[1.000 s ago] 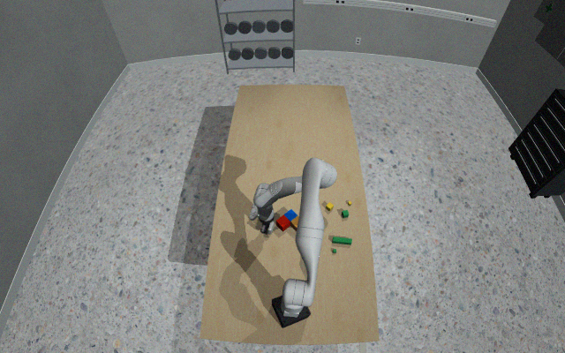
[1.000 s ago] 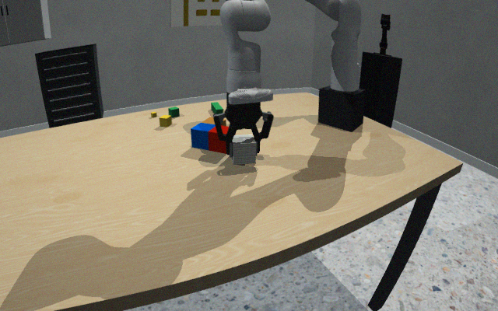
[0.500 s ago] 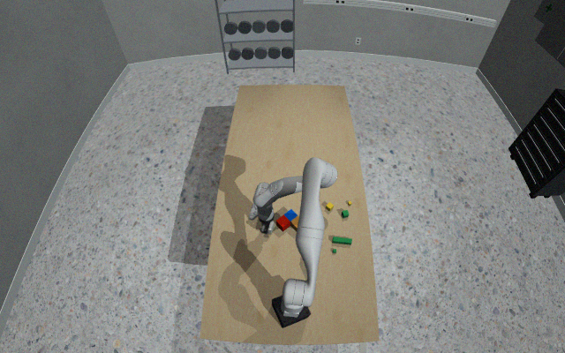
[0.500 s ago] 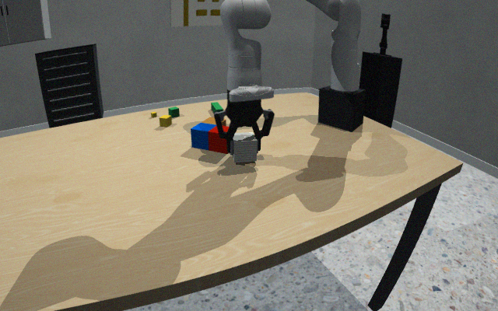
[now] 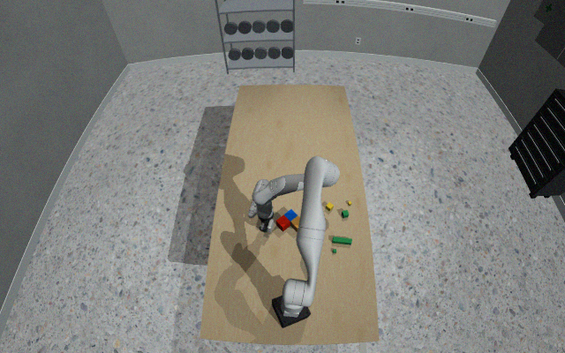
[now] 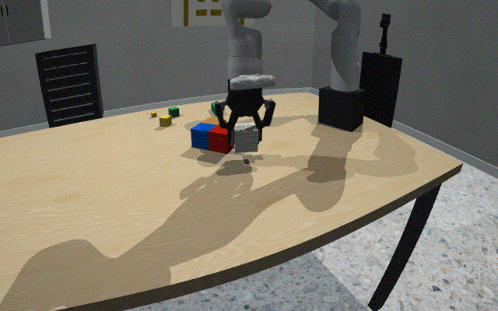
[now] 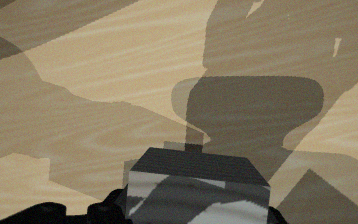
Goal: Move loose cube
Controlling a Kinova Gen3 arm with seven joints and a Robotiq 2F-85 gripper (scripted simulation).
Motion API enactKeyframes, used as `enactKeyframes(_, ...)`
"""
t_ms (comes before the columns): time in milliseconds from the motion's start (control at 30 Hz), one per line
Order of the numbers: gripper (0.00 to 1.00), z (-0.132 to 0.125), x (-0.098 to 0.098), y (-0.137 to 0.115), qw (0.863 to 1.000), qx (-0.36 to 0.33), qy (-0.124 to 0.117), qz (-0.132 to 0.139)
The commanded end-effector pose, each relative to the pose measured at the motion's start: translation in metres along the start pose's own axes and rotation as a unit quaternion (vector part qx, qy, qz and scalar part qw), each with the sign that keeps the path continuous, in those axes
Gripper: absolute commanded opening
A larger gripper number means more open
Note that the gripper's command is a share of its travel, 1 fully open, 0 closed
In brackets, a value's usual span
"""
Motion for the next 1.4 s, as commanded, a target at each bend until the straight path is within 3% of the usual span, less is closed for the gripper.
enactKeyframes(0, 0.10, 0.004, 0.012, 0.001, 1.000, -0.001, 0.005, 0.000)
enactKeyframes(667, 0.10, 0.003, 0.048, 0.001, 1.000, -0.001, 0.005, 0.000)
enactKeyframes(1200, 0.10, 0.003, 0.053, 0.001, 1.000, -0.002, 0.005, 0.000)
enactKeyframes(1367, 0.10, 0.000, 0.053, 0.011, 0.999, -0.032, 0.006, 0.001)
Point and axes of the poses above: the point where the finger pads meet when closed, its own x axis back along the fingers, its own z axis across the jaws, y = z × x, the point moved 4 cm from there along x, back along the fingers, and after that the axes turned 11 degrees about x, right-handed, at the moved point
